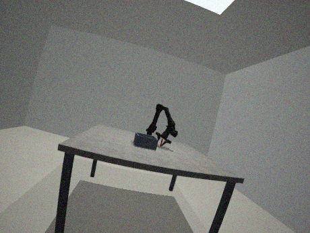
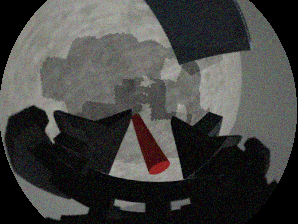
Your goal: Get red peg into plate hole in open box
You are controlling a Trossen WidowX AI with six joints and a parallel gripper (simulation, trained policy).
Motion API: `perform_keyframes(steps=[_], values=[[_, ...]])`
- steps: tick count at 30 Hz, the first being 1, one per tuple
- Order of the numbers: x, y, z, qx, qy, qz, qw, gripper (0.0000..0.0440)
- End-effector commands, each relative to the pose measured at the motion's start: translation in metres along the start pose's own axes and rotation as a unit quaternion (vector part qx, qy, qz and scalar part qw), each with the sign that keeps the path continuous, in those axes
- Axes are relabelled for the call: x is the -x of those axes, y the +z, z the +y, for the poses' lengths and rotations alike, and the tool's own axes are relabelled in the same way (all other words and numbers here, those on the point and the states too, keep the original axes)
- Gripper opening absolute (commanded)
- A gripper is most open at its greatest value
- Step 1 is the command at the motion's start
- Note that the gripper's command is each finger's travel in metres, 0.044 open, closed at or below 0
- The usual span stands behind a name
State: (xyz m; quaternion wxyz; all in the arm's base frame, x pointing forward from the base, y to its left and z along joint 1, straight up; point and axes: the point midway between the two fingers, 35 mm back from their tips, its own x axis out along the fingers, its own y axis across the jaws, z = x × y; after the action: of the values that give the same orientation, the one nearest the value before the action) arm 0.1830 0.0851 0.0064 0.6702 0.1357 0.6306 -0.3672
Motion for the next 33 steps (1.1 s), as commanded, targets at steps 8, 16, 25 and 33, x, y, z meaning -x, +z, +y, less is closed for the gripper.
perform_keyframes(steps=[8, 16, 25, 33], values=[[-0.011, -0.005, -0.007, 0.002, -0.028, 0.021, 0.999, 0.0005], [0.013, 0.018, -0.017, 0.006, -0.038, -0.017, 0.999, 0.0000], [0.055, 0.048, -0.031, -0.009, -0.033, -0.054, 0.998, 0.0000], [0.082, 0.078, -0.044, -0.056, -0.023, -0.079, 0.995, 0.0000]])
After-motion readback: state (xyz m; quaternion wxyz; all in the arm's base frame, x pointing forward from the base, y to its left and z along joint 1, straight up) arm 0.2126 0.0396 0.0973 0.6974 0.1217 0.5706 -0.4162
